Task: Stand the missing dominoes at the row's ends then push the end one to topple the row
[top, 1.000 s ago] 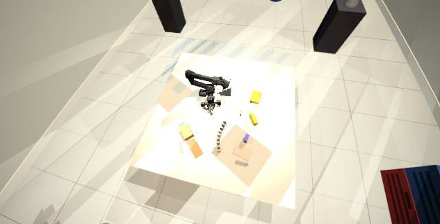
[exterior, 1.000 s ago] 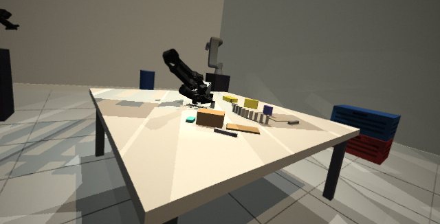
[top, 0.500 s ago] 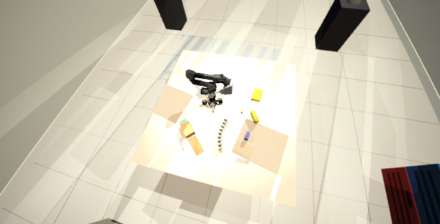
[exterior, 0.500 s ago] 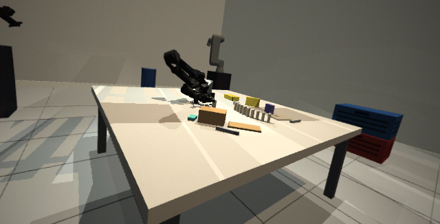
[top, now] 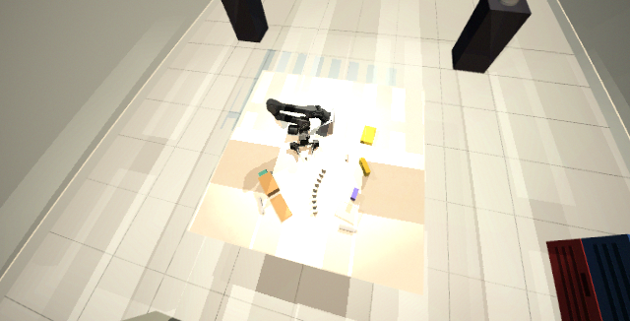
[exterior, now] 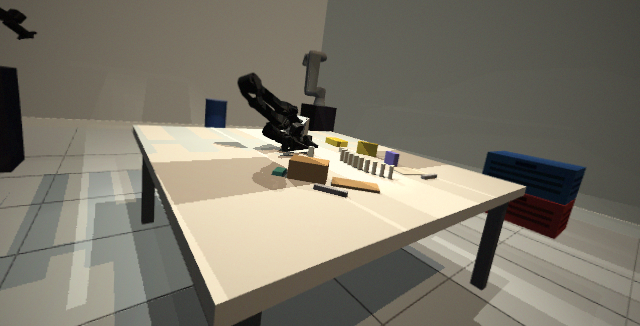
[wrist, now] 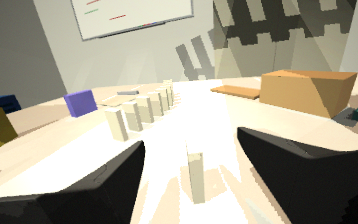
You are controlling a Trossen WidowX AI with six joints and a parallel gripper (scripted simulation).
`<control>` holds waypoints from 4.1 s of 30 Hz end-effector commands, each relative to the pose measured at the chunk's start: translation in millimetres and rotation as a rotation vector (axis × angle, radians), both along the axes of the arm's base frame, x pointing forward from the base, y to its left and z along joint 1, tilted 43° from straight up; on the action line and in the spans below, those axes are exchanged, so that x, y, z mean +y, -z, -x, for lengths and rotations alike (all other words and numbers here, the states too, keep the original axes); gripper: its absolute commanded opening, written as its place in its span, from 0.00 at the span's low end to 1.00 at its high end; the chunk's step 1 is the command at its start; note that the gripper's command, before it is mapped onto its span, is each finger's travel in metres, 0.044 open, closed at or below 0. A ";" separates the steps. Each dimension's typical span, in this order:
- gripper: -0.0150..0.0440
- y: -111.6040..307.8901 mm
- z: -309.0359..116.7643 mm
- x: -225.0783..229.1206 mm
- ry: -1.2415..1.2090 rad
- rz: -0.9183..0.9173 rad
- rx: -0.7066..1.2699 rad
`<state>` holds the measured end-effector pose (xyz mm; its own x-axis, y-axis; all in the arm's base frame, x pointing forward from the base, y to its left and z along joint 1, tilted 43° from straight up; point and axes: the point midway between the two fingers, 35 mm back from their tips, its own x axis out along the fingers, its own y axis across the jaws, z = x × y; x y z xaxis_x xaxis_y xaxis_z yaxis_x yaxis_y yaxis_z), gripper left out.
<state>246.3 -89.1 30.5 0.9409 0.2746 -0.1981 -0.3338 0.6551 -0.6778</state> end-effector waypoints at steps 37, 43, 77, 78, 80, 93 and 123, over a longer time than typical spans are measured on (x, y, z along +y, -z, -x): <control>1.00 -23.6 -92.3 90.7 0.956 -0.920 0.866; 1.00 -22.5 -48.4 80.7 1.574 -0.932 0.736; 1.00 -35.2 -25.9 44.1 1.878 -0.853 0.298; 1.00 -29.3 -26.5 38.3 1.878 -0.853 0.297; 1.00 -19.2 -26.7 27.8 1.878 -0.852 0.294; 1.00 -8.6 -27.5 17.4 1.878 -0.851 0.293; 0.44 -20.2 -31.2 32.1 1.876 -0.857 0.302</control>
